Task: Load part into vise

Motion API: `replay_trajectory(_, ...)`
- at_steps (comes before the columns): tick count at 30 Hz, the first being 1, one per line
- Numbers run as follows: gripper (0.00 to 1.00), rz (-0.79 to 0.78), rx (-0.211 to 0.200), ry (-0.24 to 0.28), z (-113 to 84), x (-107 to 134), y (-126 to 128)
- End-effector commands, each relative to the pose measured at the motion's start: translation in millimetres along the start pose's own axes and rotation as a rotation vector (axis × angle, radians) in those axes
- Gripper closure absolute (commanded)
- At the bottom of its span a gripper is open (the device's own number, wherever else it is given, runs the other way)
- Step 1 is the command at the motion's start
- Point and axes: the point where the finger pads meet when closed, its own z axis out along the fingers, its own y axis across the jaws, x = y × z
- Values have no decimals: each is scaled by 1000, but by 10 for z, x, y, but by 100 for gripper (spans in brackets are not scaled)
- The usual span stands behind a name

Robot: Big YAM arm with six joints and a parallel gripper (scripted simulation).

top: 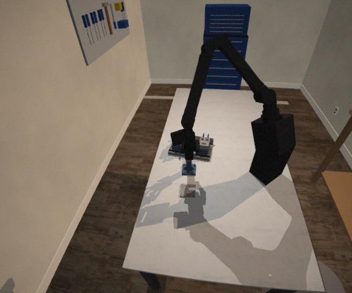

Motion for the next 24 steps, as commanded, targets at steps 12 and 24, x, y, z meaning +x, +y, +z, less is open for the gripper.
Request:
replay_trajectory(12,100,3,39,-146,-101,126,-156)
replay_trajectory(24,100,1,41,-253,-101,129,-159)
